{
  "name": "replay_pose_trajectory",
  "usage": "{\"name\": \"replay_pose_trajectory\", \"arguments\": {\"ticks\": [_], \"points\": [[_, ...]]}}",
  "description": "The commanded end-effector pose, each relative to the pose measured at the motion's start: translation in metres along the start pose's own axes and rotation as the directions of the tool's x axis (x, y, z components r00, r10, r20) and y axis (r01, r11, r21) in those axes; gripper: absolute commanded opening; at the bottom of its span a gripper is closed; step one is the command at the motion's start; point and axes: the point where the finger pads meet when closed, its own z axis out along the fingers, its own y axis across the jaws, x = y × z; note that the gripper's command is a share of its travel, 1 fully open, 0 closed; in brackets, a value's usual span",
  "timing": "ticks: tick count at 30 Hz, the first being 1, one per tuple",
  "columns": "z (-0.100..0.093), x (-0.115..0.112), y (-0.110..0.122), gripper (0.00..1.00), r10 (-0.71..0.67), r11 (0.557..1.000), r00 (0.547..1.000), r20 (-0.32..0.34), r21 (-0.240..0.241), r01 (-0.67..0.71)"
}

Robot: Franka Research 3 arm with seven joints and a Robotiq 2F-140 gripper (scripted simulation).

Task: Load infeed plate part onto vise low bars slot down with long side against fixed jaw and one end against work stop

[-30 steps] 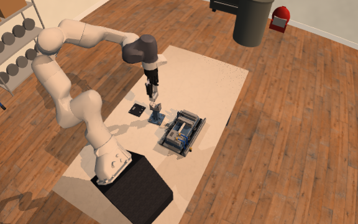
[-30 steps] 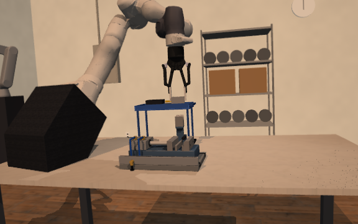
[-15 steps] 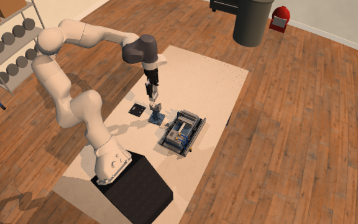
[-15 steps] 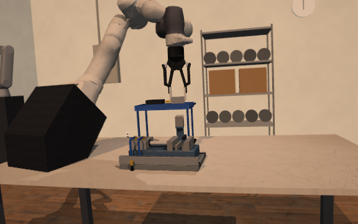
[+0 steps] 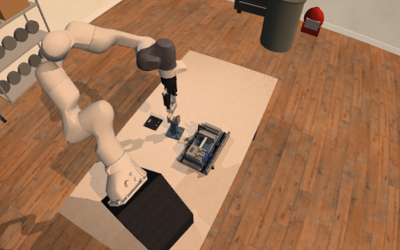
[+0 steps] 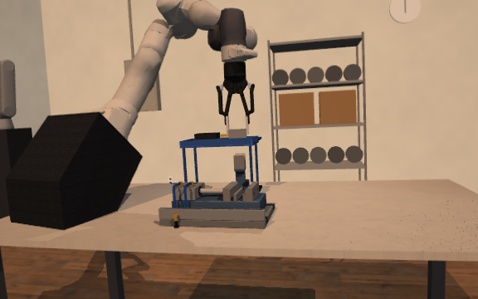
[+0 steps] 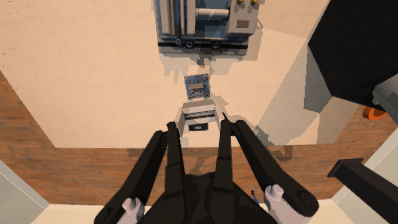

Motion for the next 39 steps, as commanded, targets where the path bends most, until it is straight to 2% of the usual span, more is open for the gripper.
{"name": "replay_pose_trajectory", "arguments": {"ticks": [1,12,24,39], "points": [[-0.0016,0.0004,-0.0021,0.0,0.007,1.0,1.0,0.001,0.005,-0.007],[-0.0013,0.0005,-0.0021,0.0,0.007,1.0,1.0,0.011,0.005,-0.007],[-0.0008,0.0009,-0.0022,0.0,0.006,1.0,0.999,0.051,0.006,-0.006],[-0.0004,0.0038,-0.0021,0.0,0.005,1.0,0.986,0.166,0.006,-0.006]]}}
